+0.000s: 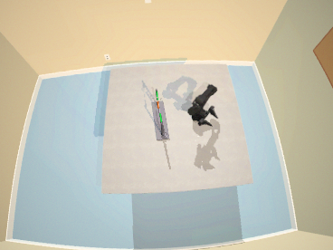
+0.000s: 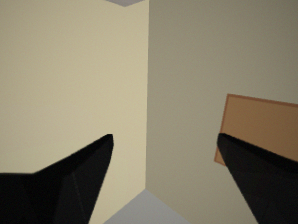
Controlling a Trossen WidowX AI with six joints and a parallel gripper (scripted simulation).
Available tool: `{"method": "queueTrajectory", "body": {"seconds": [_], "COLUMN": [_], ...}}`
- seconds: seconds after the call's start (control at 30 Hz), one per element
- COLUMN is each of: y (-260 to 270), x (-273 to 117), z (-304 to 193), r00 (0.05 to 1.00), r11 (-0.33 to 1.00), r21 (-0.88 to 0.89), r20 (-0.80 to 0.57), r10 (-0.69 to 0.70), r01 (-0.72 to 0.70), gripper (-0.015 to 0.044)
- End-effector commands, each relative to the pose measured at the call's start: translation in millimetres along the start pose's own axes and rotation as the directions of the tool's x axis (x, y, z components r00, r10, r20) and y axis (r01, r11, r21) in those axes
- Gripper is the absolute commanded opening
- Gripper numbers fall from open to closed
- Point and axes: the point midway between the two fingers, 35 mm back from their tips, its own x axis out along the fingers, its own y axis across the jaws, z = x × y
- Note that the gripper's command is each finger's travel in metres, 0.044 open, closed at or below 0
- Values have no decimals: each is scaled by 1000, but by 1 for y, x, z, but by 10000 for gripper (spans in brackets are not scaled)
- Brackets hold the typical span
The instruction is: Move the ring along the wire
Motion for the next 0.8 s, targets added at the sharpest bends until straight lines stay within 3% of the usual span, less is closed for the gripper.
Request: {"method": "queueTrajectory", "body": {"seconds": [0.0, 0.27, 0.53, 0.77], "y": [1, 48, 99, 130], "x": [0, -13, -51, -96], "z": [0, 21, 49, 73], "r00": [1000, 980, 887, 746], "r11": [1000, 947, 740, 502], "r21": [-4, -279, -610, -828], "r20": [1, 72, 126, 167], "r10": [3, 186, 444, 644], "r01": [-3, -159, -284, -248], "gripper": [374, 164, 160, 160]}}
